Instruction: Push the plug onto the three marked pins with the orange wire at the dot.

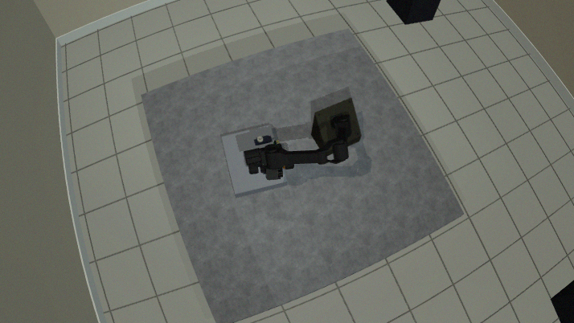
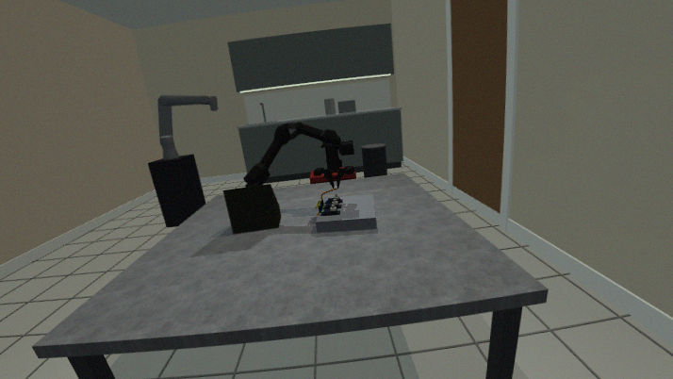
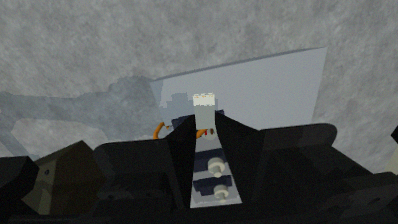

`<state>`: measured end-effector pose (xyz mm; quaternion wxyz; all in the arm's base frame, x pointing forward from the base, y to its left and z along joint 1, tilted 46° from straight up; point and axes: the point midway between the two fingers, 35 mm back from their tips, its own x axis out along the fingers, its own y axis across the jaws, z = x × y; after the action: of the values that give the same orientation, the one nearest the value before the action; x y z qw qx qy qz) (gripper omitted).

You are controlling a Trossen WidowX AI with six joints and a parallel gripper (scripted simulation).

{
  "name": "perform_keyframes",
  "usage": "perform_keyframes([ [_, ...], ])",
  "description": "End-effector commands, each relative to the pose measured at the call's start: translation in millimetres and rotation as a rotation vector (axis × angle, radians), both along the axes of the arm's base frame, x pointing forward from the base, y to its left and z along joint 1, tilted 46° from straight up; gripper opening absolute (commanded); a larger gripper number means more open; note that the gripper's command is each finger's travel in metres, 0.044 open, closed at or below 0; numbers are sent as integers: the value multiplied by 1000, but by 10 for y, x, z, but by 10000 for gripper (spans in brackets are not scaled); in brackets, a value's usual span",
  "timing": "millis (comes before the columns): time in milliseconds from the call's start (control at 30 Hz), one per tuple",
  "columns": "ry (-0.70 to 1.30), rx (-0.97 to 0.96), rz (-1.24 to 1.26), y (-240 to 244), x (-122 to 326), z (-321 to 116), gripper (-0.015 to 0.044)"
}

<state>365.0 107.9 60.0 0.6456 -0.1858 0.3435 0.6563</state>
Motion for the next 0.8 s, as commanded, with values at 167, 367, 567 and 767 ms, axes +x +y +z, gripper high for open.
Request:
perform_keyframes([
  [167,183,-44,-194,-309,-211,-164,0],
  [367,331,-69,-340,-493,-404,-298,0],
  [567,479,-91,-485,-651,-618,-420,0],
  [767,628,-110,-628,-781,-851,-530,0],
])
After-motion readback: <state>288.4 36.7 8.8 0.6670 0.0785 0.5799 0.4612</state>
